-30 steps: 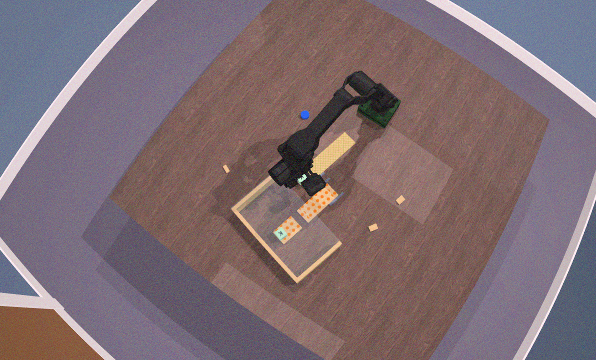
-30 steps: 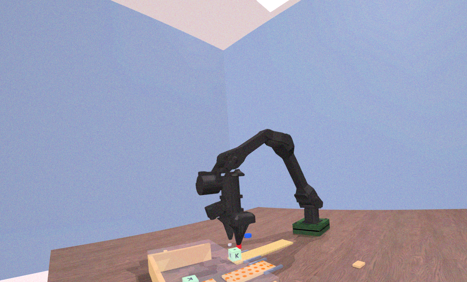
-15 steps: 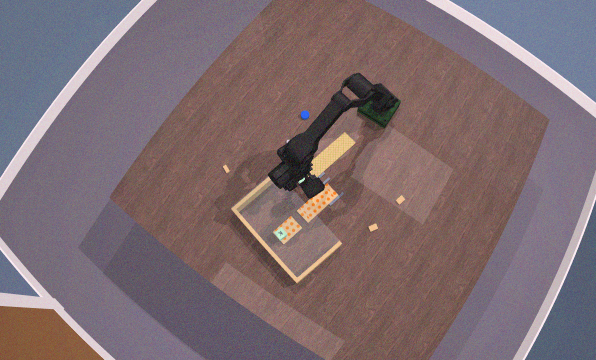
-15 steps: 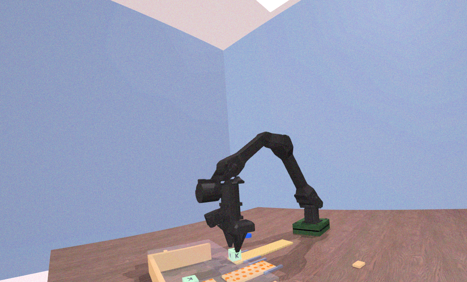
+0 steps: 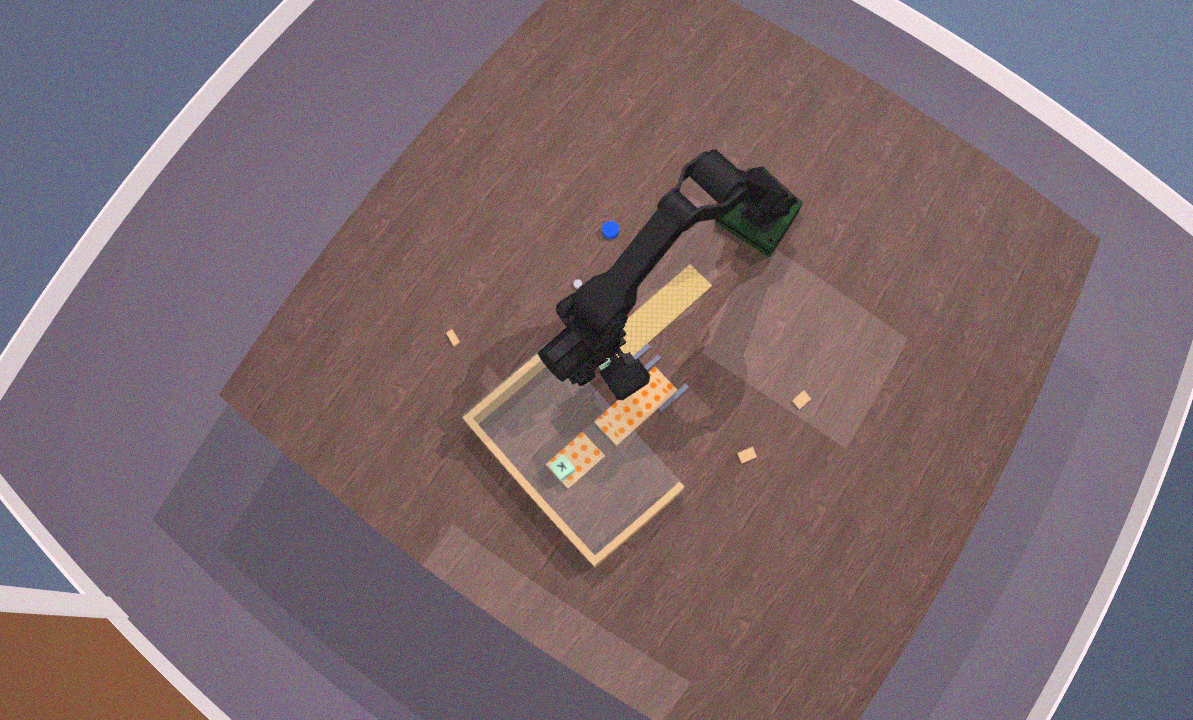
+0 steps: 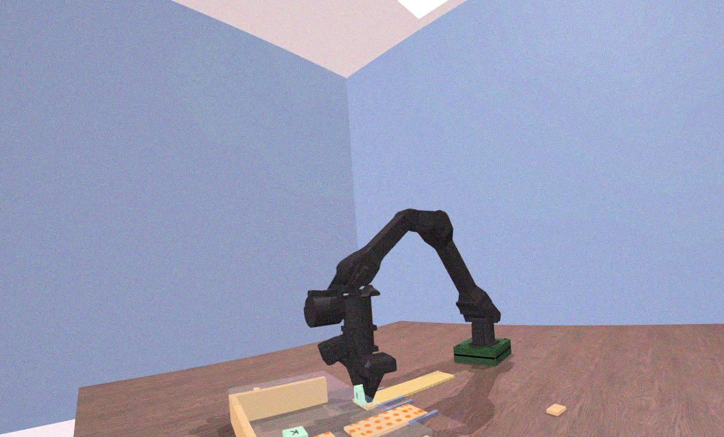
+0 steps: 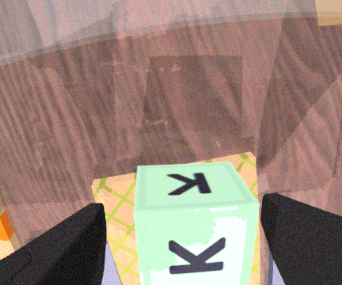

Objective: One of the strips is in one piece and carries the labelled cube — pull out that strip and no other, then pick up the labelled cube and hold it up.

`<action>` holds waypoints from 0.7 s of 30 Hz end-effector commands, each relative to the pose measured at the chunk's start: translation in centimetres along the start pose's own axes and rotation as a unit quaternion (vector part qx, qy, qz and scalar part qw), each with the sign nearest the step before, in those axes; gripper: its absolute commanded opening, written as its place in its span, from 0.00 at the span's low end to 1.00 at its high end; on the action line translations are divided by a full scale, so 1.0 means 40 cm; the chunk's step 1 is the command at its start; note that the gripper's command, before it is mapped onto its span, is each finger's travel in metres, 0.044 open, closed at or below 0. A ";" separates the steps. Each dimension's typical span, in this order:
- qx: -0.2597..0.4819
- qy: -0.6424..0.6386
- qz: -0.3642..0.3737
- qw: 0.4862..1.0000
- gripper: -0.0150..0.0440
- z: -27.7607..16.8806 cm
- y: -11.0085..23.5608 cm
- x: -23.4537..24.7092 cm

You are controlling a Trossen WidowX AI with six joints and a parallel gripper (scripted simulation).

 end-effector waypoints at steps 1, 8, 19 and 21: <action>0.002 0.001 -0.001 1.000 0.68 -0.004 -0.008 -0.001; 0.000 0.000 0.000 1.000 0.50 0.000 -0.002 0.000; 0.000 0.003 -0.001 1.000 0.25 -0.021 0.016 -0.003; 0.000 0.006 -0.001 1.000 0.25 -0.039 0.030 -0.005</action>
Point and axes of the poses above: the point midway between the two fingers, 35 mm back from their tips, its own y axis back along the fingers, its own x axis across the jaws, z = x × y, the point moved 3 cm from there along y, back along the fingers, and after that the axes turned 2 degrees about y, right-handed, at the moved point
